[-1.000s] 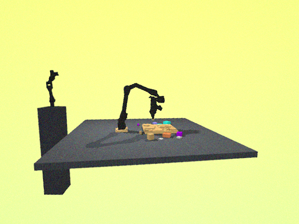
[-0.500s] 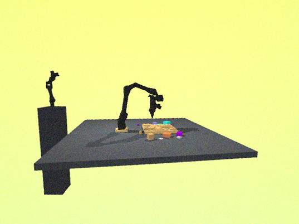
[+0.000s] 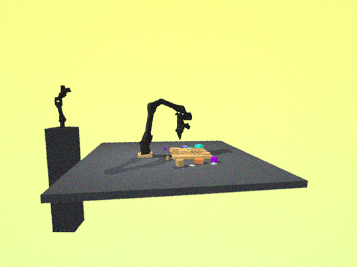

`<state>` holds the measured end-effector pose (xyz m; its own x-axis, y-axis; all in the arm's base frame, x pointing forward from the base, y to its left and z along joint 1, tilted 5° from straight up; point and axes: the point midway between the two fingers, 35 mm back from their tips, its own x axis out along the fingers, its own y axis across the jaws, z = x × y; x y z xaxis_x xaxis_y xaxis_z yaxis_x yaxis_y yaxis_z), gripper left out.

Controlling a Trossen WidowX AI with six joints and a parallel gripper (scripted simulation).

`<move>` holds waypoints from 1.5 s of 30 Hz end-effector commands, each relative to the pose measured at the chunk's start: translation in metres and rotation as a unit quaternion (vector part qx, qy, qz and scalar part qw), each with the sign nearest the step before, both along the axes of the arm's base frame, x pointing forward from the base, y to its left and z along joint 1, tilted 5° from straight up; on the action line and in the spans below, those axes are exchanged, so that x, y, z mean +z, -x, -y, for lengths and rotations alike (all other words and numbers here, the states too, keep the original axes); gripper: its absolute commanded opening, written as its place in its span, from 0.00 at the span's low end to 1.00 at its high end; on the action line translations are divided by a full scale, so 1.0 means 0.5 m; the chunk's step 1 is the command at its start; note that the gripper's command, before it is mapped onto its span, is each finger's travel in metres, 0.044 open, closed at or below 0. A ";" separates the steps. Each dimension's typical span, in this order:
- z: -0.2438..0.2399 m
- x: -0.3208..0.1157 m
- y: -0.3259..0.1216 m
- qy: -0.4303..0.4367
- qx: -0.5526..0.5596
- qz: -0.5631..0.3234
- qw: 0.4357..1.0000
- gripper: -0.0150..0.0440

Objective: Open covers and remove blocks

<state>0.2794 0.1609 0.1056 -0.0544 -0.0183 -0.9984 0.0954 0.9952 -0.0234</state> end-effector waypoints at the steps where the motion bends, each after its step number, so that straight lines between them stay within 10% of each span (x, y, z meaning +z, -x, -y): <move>1: -0.034 0.006 0.009 -0.004 -0.002 0.003 1.000 0.39; 45: -0.222 -0.029 0.135 -0.007 -0.001 -0.002 1.000 0.39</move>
